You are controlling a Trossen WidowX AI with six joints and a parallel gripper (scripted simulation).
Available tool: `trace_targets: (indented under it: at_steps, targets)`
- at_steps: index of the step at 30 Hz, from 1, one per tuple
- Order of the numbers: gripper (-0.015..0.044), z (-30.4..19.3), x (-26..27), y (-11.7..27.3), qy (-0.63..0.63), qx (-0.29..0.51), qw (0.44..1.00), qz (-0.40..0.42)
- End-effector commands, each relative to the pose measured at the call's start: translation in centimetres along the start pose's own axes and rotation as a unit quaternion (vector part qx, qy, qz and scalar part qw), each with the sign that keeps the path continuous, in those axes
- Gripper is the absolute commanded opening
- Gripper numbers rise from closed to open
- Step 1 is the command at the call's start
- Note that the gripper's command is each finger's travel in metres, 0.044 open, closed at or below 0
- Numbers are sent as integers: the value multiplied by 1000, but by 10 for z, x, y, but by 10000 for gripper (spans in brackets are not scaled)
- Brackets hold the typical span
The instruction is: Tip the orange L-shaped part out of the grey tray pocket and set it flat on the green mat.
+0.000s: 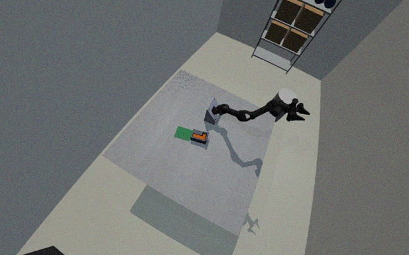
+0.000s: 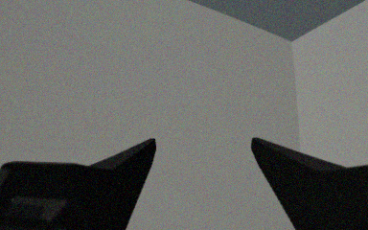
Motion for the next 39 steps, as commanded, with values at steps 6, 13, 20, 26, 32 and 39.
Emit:
trace_targets:
  at_steps: [6, 13, 20, 26, 32, 39]
  targets:
    - [242, -6, 34, 11, 74, -41, 994, 63]
    - [180, -45, 78, 28, 223, -79, 958, 161]
    - [180, -94, 83, 31, 342, -62, 910, 226]
    - [180, -159, 72, 37, 445, 15, 849, 286]
    - [180, -218, 37, 40, 533, 101, 776, 321]
    - [180, -272, -36, 46, 591, 224, 700, 332]
Point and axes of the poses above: the point midway between the two fingers, 35 mm back from their tips, its own y axis back along the fingers, its own x axis across the jaws, z = x × y, the point moved 10 cm from there along y, back along the fingers, and after that the axes turned 11 degrees about -y, right-handed, at the moved point
